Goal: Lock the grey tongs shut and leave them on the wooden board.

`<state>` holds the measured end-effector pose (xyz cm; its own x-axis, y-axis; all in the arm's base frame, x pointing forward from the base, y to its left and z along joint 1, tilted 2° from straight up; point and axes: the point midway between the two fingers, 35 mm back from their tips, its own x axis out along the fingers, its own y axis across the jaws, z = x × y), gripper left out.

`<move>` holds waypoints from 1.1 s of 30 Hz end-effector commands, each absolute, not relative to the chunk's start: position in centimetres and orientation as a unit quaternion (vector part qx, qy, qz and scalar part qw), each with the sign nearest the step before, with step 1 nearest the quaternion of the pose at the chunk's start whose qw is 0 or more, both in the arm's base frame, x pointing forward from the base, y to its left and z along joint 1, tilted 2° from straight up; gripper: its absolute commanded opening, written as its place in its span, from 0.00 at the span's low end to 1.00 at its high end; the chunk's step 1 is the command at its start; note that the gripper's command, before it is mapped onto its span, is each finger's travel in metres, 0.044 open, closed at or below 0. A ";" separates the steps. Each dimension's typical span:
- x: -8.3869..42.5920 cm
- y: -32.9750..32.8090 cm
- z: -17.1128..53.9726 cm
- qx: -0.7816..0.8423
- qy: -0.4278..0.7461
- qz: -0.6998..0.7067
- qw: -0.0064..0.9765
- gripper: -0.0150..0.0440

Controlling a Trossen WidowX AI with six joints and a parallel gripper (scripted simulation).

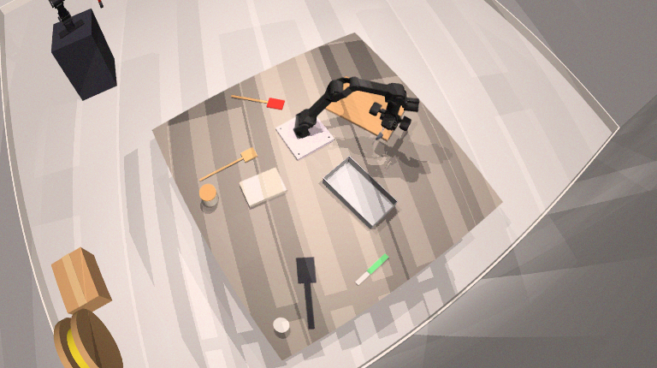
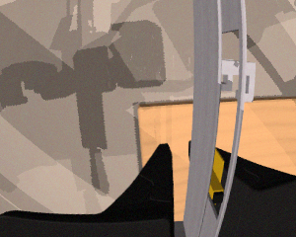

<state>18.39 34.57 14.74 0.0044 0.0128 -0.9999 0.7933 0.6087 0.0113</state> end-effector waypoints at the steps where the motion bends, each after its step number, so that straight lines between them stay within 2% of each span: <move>1: 17.5 34.8 14.6 0.265 0.660 -0.257 0.654 0.00; 17: 14.5 35.7 14.7 0.048 0.710 -0.037 0.702 0.00; 33: 11.6 36.3 14.7 -0.173 0.686 0.187 0.681 0.00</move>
<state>12.28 36.30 14.86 -0.0045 0.0190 -0.9998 -0.3839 0.9232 0.0193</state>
